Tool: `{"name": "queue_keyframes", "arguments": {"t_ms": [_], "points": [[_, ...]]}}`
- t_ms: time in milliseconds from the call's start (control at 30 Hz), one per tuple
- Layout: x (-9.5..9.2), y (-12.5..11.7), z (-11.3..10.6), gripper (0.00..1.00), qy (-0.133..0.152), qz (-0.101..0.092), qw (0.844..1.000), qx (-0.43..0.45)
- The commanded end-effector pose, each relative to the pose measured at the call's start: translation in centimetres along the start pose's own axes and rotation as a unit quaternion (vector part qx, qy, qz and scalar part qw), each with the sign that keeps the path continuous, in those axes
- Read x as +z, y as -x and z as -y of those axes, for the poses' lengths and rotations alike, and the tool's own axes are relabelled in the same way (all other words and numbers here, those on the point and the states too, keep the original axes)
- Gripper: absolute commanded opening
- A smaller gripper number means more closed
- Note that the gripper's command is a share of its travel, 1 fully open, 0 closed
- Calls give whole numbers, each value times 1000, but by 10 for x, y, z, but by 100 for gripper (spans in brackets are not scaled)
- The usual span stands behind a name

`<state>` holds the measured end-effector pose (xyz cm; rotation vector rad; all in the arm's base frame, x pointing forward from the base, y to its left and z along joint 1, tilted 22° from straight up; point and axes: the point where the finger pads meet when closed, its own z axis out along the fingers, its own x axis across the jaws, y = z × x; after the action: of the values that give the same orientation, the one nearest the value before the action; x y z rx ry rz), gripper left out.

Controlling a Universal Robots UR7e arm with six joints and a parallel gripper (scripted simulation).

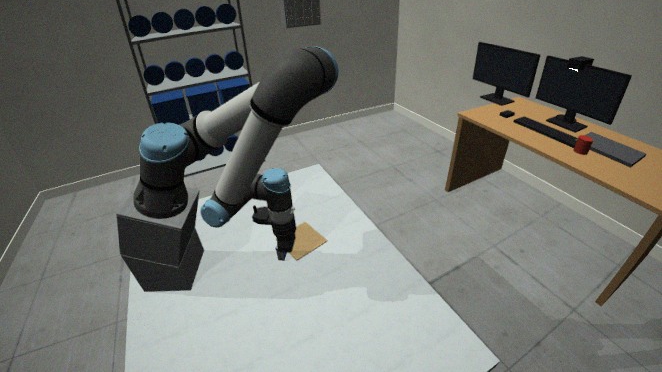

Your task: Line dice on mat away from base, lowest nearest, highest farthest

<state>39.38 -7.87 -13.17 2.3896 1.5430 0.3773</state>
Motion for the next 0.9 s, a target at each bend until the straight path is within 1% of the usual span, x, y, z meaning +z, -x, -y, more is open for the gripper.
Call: {"name": "queue_keyframes", "arguments": {"t_ms": [0,100,167,600,867], "points": [[-15,0,0,40,1,0,1000,0],[-25,0,0,40,1,0,1000,0],[-25,0,0,40,1,0,1000,0],[-63,0,0,40,1,0,1000,0],[-74,0,0,40,1,0,1000,0]]}}
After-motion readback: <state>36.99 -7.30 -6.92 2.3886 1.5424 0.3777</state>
